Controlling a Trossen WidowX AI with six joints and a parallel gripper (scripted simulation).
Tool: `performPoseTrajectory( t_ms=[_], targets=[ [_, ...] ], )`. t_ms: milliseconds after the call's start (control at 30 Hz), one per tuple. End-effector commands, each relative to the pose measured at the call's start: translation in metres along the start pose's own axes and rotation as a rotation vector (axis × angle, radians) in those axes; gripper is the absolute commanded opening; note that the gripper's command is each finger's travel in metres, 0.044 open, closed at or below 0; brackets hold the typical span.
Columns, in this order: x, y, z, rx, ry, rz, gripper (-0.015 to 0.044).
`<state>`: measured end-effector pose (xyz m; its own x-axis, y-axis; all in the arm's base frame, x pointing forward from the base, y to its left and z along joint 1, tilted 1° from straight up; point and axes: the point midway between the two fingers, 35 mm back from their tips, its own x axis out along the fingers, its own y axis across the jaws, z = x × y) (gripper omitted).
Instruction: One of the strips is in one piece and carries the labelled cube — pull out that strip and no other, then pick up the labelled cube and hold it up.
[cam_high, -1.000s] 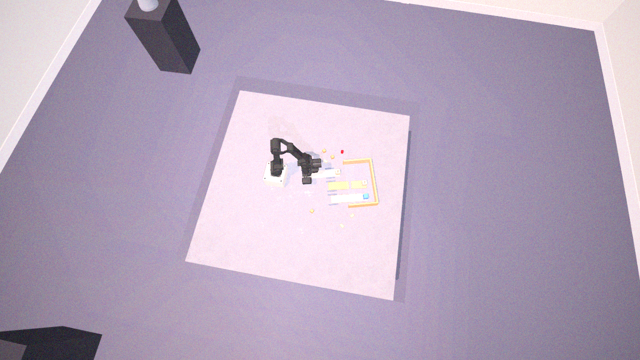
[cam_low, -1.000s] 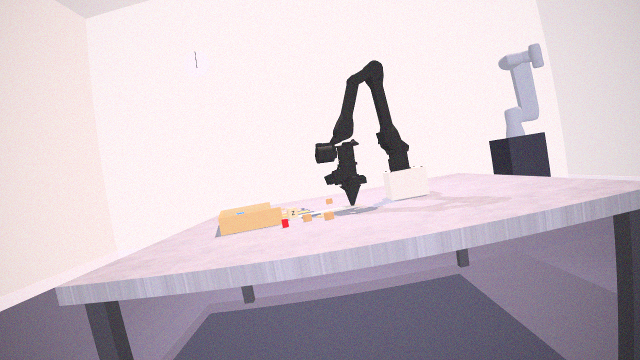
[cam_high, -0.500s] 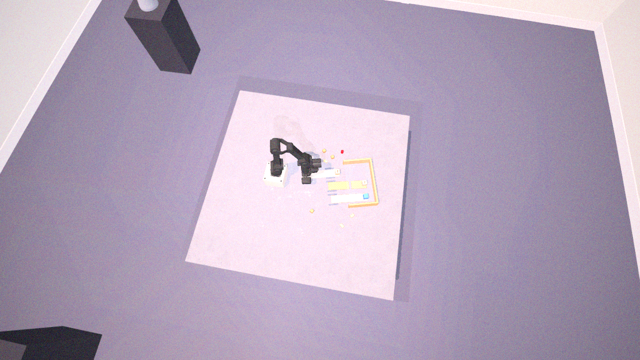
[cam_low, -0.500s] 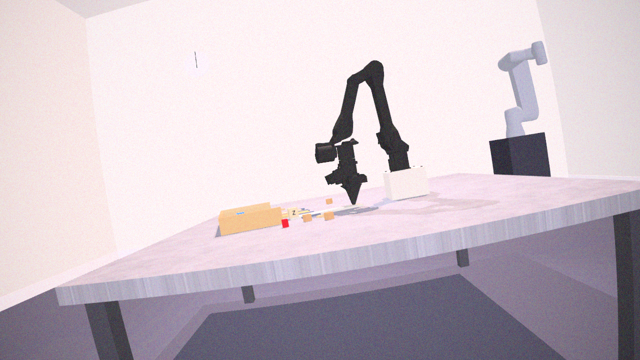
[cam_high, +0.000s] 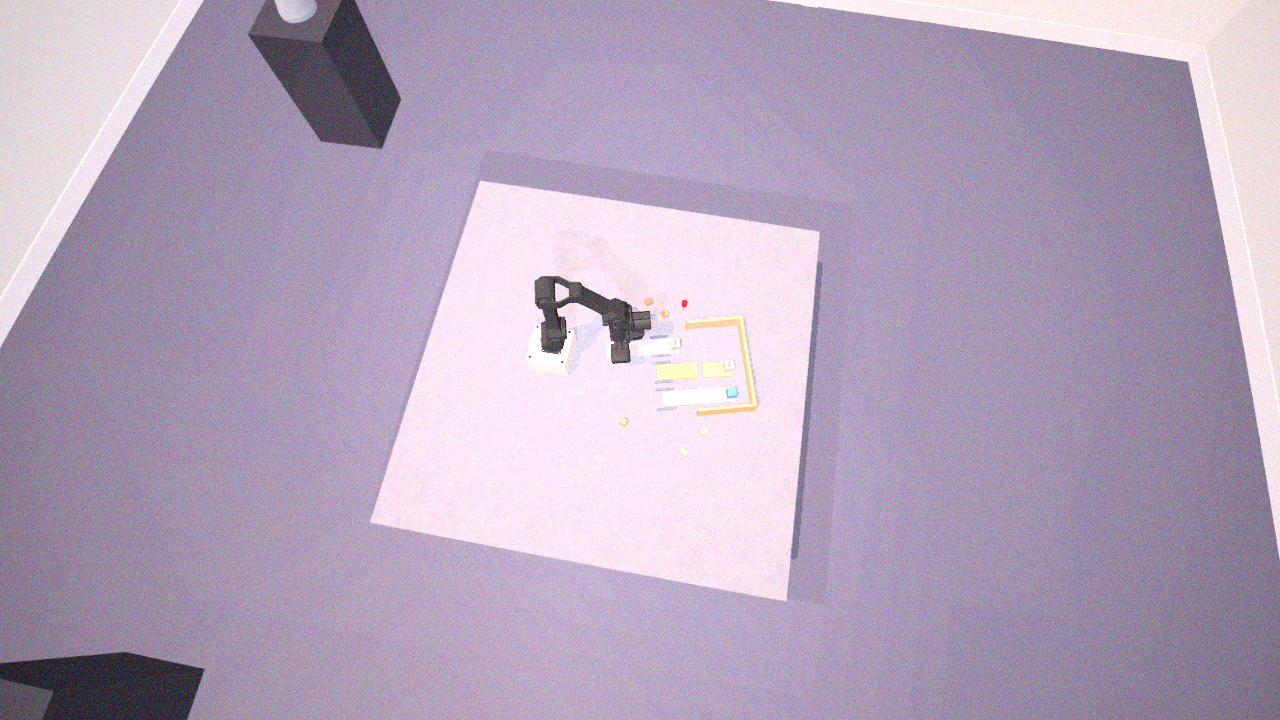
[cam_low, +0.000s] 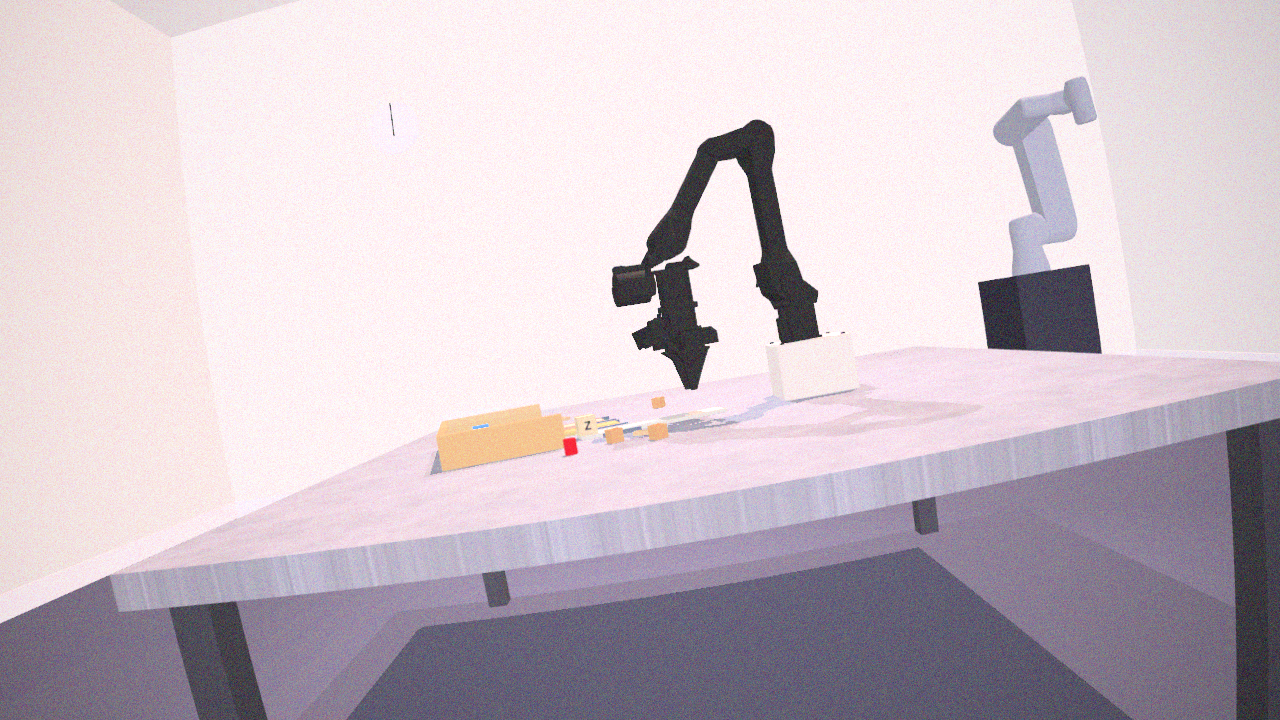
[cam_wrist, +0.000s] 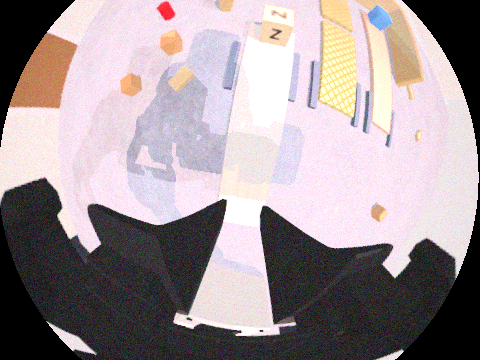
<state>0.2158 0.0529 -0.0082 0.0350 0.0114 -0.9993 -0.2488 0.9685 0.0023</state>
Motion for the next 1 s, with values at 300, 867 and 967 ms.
performPoseTrajectory(
  t_ms=[300,867,967],
  targets=[
    [-0.006,0.001,0.049,-0.015,-0.002,-0.001,0.044],
    [-0.015,0.001,0.113,-0.015,-0.007,-0.001,0.044],
    [-0.016,0.001,0.124,-0.015,-0.008,-0.001,0.044]
  ],
)
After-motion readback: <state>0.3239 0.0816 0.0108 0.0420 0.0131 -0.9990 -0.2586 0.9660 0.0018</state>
